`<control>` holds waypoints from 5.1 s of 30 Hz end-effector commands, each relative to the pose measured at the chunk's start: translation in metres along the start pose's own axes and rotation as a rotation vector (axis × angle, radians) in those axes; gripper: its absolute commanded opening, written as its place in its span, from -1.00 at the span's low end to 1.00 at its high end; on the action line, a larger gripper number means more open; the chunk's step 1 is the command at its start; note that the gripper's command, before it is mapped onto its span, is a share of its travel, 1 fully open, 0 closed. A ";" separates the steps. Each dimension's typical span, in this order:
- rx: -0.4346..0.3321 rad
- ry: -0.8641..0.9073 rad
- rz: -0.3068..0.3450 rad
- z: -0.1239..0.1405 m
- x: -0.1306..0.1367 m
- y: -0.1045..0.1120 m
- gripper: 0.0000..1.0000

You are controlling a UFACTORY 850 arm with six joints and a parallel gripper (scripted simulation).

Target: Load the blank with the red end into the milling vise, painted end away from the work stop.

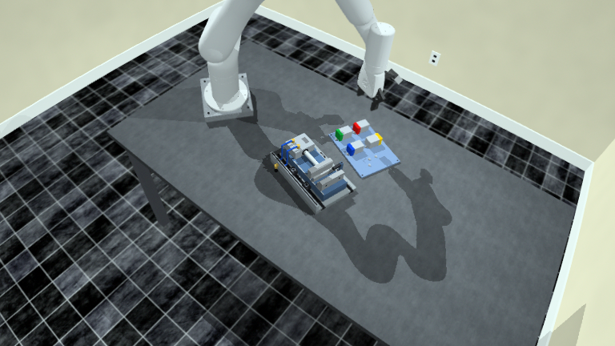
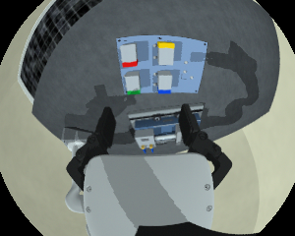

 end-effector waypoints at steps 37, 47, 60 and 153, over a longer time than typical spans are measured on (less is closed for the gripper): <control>0.002 0.000 0.001 -0.001 0.000 0.001 1.00; 0.002 0.000 0.001 -0.003 0.000 -0.047 1.00; 0.002 0.000 0.001 0.021 0.003 -0.059 1.00; 0.002 0.000 0.001 0.044 0.006 -0.059 1.00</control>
Point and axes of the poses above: the point where the finger pads meet when closed, its own y axis back along the fingers, its own x axis across the jaws, z = x × y, the point moved 5 cm from there along y, back along the fingers, and after that the axes turned 6 degrees about -y, right-handed, at the moved point
